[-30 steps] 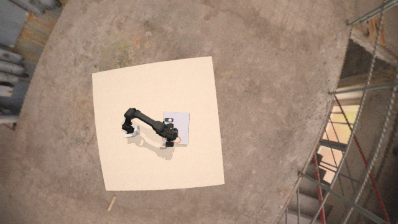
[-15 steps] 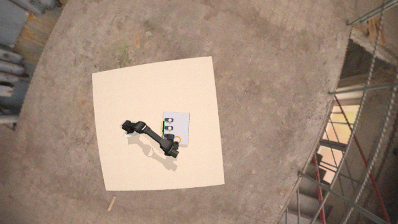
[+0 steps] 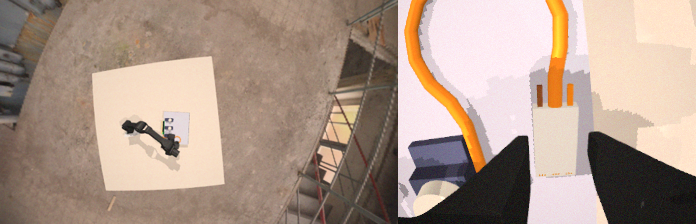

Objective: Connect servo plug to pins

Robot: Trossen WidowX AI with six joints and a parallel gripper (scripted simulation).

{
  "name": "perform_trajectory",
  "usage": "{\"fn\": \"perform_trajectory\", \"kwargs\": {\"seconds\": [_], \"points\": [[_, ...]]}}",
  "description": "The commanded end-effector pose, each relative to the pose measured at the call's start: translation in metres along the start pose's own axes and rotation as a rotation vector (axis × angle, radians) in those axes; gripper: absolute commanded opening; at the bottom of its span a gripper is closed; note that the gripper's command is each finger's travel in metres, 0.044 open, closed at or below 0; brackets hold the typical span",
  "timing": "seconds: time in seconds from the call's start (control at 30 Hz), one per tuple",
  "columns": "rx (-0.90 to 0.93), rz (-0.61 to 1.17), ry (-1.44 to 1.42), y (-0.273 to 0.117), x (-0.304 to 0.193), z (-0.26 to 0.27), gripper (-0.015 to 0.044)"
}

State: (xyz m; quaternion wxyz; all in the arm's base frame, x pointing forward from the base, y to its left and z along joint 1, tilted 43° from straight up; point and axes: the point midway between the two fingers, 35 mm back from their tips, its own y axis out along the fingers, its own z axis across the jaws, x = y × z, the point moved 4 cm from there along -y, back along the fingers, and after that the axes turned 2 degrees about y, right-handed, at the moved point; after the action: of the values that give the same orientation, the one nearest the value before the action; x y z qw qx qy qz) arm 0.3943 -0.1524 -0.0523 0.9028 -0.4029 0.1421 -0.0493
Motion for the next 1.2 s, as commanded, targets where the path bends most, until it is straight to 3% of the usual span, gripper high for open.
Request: {"fn": "perform_trajectory", "kwargs": {"seconds": [0.0,0.33,0.43,0.63,1.17], "points": [[0.005,-0.005,0.007,0.004,0.0,-0.001,0.0115],[0.006,-0.005,0.007,0.016,0.0,-0.001,0.0115],[0.006,-0.005,0.007,0.016,0.0,-0.001,0.0036],[0.006,-0.005,0.007,0.015,0.0,-0.001,0.0],[0.003,-0.005,0.008,-0.042,0.0,-0.001,0.0]]}}
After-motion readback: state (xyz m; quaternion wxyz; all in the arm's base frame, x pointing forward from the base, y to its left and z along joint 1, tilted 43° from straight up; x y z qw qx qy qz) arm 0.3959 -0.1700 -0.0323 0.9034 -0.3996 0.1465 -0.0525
